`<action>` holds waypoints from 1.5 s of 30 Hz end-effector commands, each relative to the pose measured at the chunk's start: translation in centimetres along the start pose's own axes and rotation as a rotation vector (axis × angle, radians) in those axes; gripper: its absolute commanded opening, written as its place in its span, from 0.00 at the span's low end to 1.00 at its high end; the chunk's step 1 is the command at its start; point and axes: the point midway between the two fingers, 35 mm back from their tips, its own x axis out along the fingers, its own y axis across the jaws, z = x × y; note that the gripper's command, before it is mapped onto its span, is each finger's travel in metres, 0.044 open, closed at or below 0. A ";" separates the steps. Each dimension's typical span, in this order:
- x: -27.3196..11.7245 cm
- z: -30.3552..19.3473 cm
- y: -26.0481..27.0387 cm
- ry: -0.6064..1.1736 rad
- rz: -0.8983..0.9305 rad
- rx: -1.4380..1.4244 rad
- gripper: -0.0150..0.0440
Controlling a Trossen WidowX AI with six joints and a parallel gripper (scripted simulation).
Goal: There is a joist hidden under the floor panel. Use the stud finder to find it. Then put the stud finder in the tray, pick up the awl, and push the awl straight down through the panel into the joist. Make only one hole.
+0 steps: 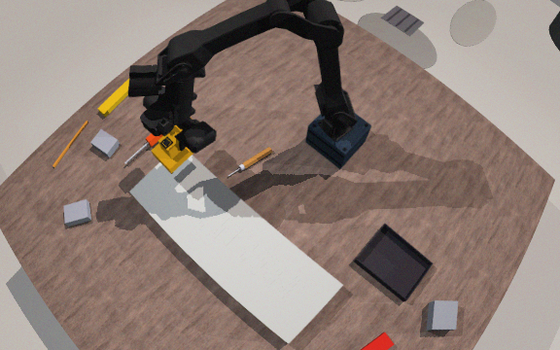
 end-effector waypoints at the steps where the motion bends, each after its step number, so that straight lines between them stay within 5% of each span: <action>1: 0.5 1.7 0.0 -0.001 0.000 -0.002 0.25; 10: 1.6 5.2 0.6 -0.006 0.004 -0.012 0.25; 45: 7.4 3.7 0.5 -0.006 0.004 -0.012 0.25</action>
